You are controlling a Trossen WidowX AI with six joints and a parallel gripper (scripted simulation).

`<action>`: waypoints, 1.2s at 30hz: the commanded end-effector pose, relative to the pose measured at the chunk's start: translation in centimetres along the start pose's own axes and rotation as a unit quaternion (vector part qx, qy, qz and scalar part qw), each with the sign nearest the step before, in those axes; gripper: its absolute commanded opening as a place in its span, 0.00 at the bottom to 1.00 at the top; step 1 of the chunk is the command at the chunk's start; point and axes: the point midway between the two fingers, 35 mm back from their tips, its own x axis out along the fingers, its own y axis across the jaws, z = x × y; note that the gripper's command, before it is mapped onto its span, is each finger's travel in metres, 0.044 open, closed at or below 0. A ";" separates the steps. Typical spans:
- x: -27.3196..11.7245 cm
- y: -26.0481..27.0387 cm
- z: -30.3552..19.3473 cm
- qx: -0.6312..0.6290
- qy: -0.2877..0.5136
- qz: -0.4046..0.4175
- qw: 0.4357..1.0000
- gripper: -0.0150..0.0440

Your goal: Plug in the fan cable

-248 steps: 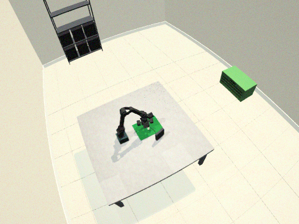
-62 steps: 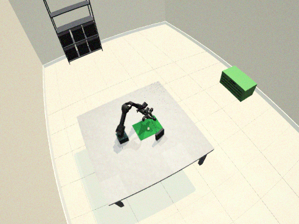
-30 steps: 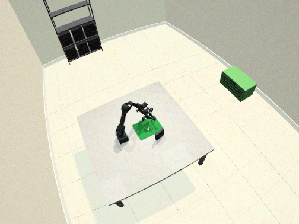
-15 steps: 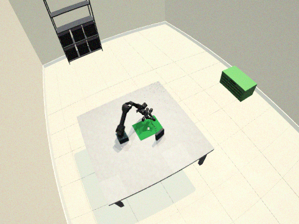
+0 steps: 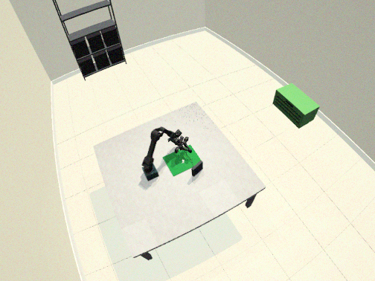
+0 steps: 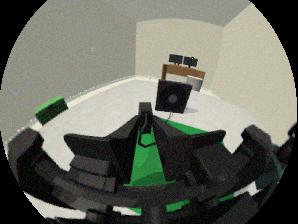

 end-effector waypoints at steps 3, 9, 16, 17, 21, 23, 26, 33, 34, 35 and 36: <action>0.1 0.0 -0.6 0.002 -0.003 0.000 1.000 0.25; 0.2 0.0 -1.1 0.002 -0.003 0.000 1.000 0.25; 0.3 0.0 -1.7 0.002 -0.003 0.000 1.000 0.25; 0.4 0.0 -1.8 0.002 -0.003 0.000 1.000 0.25; 0.4 0.0 -2.1 0.002 -0.003 0.000 1.000 0.25; 0.5 0.0 -2.3 0.002 -0.003 0.000 1.000 0.25; 0.5 0.0 -2.5 0.002 -0.003 0.000 1.000 0.25; 0.6 0.0 -3.2 0.002 -0.003 0.000 1.000 0.25; 0.7 0.0 -3.2 0.002 -0.003 0.000 1.000 0.25; 0.7 0.0 -3.3 0.002 -0.003 0.000 1.000 0.25; 0.7 0.0 -3.4 0.002 -0.003 0.000 1.000 0.25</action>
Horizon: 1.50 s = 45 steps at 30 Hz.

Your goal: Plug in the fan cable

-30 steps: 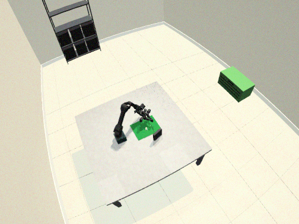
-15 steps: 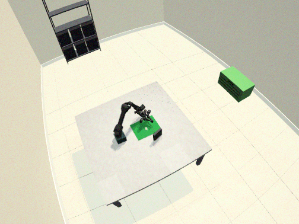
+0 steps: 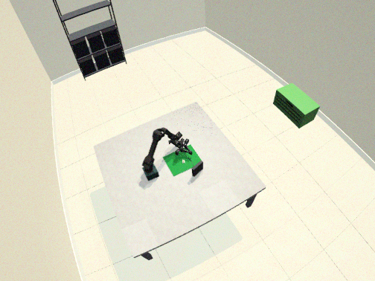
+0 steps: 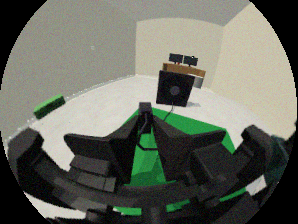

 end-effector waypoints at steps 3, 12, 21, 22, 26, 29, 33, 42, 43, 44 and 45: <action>0.1 0.0 -0.6 0.002 -0.003 0.000 1.000 0.25; 0.3 0.0 -1.4 0.002 -0.003 0.000 1.000 0.25; 0.4 0.0 -2.2 0.002 -0.003 0.000 1.000 0.25; 0.5 0.0 -2.3 0.002 -0.003 0.000 1.000 0.25; 0.5 0.0 -2.6 0.002 -0.003 0.000 1.000 0.25; 0.6 0.0 -2.9 0.002 -0.003 0.000 1.000 0.25; 0.7 0.0 -3.2 0.002 -0.003 0.000 1.000 0.25; 0.7 0.0 -3.4 -0.001 0.000 0.000 1.000 0.25; 0.7 0.0 -3.4 -0.001 0.000 0.000 1.000 0.25; 0.7 0.0 -3.4 -0.001 0.000 0.000 1.000 0.25; 0.7 0.0 -3.4 -0.001 0.000 0.000 1.000 0.25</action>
